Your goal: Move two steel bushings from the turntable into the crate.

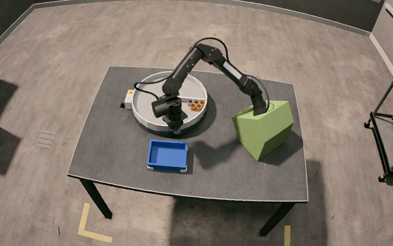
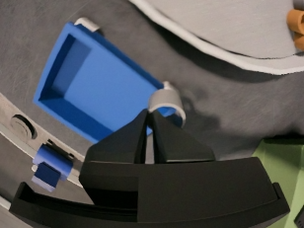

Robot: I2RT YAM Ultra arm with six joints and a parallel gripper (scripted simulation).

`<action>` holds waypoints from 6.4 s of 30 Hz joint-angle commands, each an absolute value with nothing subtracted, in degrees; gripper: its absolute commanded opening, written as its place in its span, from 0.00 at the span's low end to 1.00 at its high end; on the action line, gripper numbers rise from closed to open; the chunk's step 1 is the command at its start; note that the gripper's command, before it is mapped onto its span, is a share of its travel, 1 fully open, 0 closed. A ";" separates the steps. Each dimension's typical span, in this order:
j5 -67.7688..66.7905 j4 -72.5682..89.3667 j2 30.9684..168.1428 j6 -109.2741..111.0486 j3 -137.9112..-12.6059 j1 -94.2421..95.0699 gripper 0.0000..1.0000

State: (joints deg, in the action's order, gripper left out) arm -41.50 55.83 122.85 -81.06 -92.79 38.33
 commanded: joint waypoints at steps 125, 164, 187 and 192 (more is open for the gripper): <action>-42.04 77.90 151.04 -88.61 -137.91 44.46 0.00; -42.07 77.98 152.00 -87.98 -138.21 44.34 0.00; -42.09 78.43 152.03 -87.71 -139.12 44.21 0.00; -42.09 78.47 152.06 -87.72 -139.18 44.21 0.00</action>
State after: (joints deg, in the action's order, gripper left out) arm -41.65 77.14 151.94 -88.09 -137.75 42.59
